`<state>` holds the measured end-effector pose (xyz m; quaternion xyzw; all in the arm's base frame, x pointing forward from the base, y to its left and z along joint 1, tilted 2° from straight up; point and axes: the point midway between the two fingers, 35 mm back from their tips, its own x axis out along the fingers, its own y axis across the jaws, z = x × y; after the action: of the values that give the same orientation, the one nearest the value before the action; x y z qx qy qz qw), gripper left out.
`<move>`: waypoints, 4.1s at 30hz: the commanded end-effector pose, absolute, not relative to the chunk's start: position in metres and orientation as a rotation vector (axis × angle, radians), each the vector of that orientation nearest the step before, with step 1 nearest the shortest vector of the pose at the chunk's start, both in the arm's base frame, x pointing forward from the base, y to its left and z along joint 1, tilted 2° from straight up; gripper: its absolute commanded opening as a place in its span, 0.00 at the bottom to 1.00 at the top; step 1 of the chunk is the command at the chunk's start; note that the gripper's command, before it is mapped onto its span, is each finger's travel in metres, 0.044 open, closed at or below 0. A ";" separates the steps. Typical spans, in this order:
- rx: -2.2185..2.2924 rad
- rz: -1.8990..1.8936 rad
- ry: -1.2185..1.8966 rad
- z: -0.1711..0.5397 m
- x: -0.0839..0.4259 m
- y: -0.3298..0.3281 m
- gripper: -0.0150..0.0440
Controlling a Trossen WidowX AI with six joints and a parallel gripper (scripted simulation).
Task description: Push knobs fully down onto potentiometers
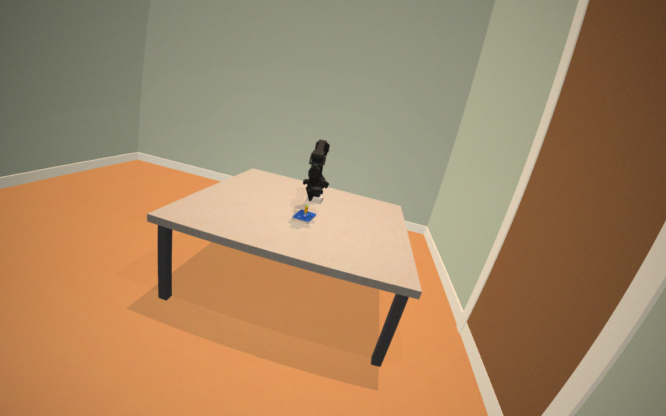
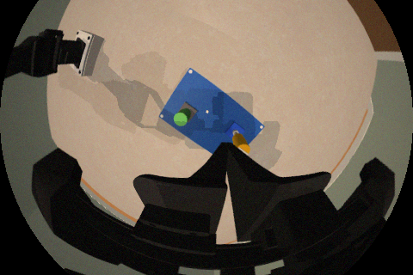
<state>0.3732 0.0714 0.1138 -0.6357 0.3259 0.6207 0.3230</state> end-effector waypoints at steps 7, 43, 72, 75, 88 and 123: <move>-1.917 1.854 0.596 0.121 0.386 0.071 0.25; -2.359 2.301 -0.168 0.112 0.406 0.069 0.25; -2.359 2.301 -0.165 0.092 0.407 0.069 0.25; -2.359 2.301 -0.165 0.091 0.407 0.069 0.25; -2.359 2.301 -0.165 0.088 0.407 0.068 0.25; -2.358 2.301 -0.164 0.081 0.407 0.068 0.25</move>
<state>0.4068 0.0695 0.0853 -0.7134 -0.0502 0.6949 -0.0749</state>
